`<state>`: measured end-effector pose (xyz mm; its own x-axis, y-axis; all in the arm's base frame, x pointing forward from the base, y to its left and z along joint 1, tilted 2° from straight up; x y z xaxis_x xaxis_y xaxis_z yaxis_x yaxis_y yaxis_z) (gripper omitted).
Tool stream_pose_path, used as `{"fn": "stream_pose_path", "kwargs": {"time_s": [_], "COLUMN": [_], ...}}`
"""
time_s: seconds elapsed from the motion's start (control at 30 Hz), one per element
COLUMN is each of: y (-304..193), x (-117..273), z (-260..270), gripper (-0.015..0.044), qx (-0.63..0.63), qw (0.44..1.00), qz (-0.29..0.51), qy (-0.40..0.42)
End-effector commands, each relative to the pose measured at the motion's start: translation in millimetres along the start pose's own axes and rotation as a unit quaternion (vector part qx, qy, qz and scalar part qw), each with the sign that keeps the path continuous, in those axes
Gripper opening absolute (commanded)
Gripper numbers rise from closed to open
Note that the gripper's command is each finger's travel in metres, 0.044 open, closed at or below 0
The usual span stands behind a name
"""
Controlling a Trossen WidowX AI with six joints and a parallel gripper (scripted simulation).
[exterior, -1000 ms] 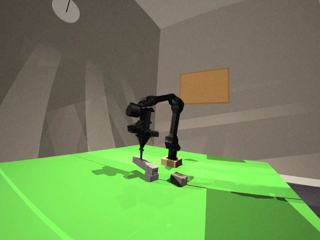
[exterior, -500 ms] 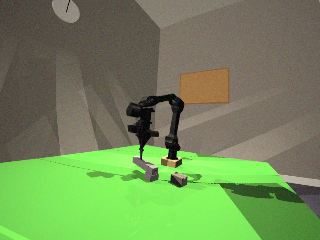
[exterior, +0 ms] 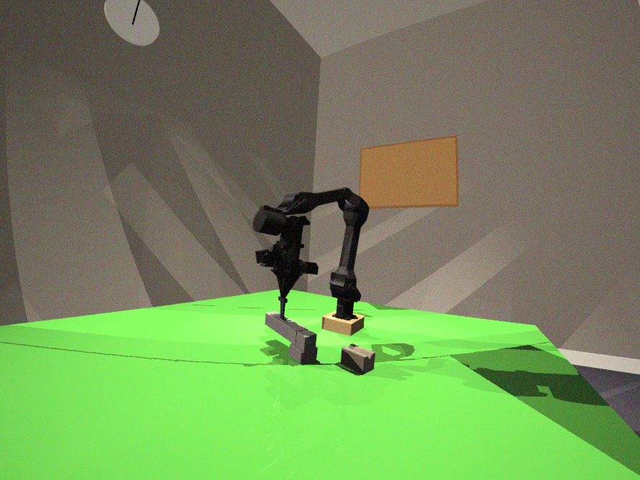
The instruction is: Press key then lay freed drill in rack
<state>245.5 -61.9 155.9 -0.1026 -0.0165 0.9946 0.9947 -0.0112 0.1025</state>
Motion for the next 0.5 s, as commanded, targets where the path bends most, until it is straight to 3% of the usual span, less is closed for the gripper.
{"fn": "stream_pose_path", "kwargs": {"time_s": [0.0,0.47], "y": [-6.4,-6.7], "x": [-24.4,-26.8], "z": [-1.0,-1.3], "gripper": [0.0000,0.0000], "qx": [-0.001,-0.001], "qw": [0.999,0.999], "qz": [0.036,0.036], "qy": [0.006,0.006]}}
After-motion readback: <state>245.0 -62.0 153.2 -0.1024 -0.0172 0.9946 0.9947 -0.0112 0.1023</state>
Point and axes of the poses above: the point midway between the two fingers, 35 mm back from their tips, its own x axis back along the fingers, its own z axis across the jaws, y = z × x, the point moved 3 cm from there along x, back along the fingers, and after that the axes turned 15 degrees about x, right-handed, at the moved point
